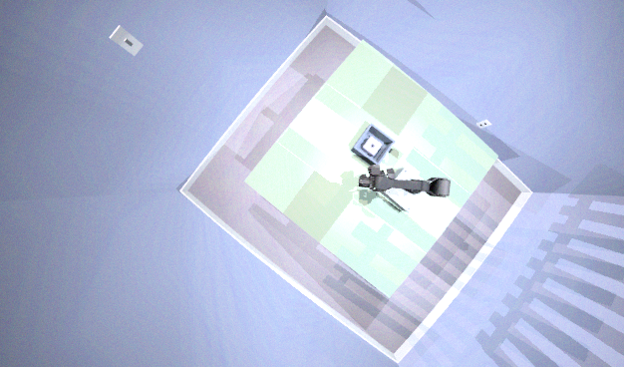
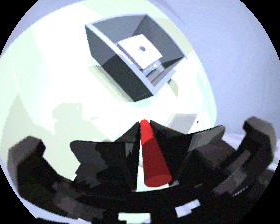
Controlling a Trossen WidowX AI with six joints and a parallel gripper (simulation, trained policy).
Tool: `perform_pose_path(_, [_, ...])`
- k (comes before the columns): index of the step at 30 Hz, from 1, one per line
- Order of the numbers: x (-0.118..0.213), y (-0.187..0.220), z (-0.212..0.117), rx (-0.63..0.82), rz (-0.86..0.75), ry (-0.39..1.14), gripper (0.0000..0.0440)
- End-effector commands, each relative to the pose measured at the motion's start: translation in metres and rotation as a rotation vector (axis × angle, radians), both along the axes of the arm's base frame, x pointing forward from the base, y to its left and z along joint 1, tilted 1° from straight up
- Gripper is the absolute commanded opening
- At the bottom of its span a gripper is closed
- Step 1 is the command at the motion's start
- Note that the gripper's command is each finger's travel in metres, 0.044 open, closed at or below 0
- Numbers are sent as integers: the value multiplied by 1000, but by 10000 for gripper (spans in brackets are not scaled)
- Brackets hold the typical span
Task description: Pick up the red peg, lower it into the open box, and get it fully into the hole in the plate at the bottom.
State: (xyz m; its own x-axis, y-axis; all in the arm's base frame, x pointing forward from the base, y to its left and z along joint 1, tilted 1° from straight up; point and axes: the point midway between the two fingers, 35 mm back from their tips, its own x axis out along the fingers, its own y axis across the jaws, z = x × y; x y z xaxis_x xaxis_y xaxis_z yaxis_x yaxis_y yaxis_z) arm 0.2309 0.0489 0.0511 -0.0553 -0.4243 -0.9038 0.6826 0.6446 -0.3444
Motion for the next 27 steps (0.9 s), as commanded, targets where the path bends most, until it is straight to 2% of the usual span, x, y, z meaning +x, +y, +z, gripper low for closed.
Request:
perform_pose_path(1, [11,-12,18,-10,-34,-39,0])
perform_pose_path(14, [42,-63,36,-22,-173,-123,0])
perform_pose_path(27, [68,-119,20,8,-233,-149,0])
